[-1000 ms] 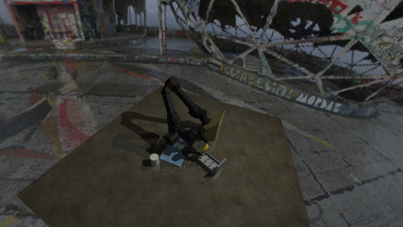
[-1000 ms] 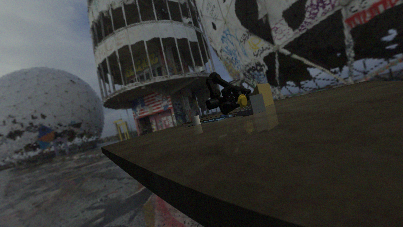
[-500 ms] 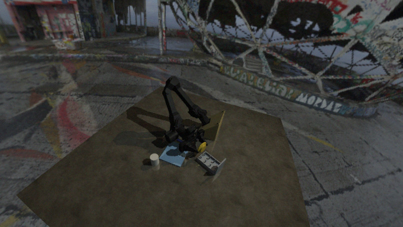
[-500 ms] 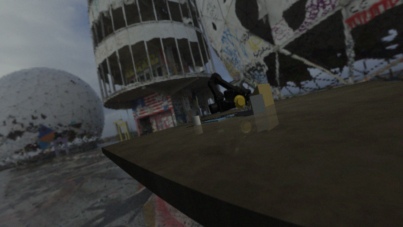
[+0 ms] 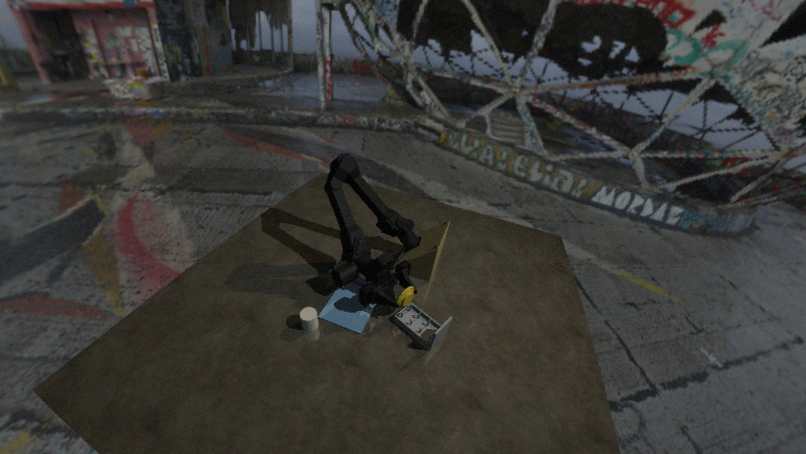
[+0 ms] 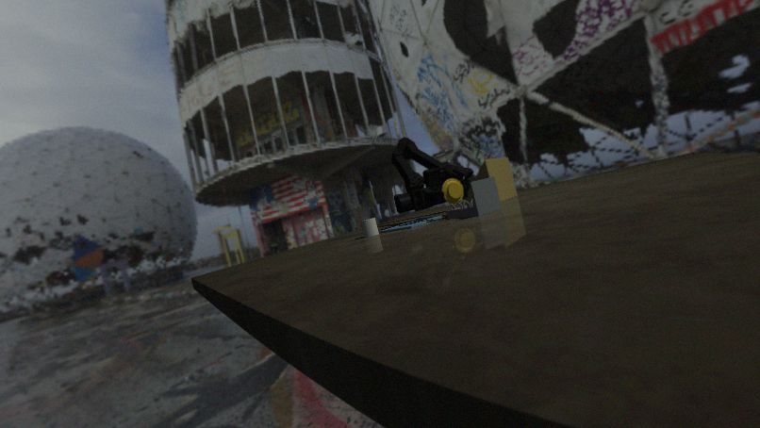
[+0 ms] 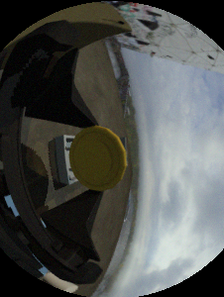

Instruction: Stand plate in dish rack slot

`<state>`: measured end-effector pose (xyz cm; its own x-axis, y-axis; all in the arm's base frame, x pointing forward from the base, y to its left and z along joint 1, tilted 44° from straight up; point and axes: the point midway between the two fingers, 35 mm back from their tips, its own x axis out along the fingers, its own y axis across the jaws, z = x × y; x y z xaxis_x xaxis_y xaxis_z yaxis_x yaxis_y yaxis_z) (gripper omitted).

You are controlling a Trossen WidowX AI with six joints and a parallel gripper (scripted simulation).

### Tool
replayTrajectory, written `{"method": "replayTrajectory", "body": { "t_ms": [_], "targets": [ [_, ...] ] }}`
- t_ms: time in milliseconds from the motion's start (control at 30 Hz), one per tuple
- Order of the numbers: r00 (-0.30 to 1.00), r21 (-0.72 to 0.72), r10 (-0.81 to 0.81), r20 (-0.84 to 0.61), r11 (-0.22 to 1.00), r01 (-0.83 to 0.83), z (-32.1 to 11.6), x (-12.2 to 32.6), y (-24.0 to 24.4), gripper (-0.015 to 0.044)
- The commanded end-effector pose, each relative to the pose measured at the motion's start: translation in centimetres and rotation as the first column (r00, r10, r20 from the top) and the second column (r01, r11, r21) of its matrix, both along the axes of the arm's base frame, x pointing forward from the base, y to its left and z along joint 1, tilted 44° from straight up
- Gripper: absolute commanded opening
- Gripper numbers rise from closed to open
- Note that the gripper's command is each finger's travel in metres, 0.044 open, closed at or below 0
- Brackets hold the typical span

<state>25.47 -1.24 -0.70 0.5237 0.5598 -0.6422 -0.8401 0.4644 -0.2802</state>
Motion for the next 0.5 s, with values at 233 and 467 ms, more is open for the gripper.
{"method": "replayTrajectory", "body": {
  "t_ms": [233, 467],
  "targets": [
    [1.0, 0.002, 0.001, -0.003, 1.0, -0.001, -1.1, 1.0, 1.0, 0.0],
    [1.0, 0.002, 0.002, -0.003, 1.0, -0.002, -1.4, 1.4, 1.3, 0.0]
  ]
}}
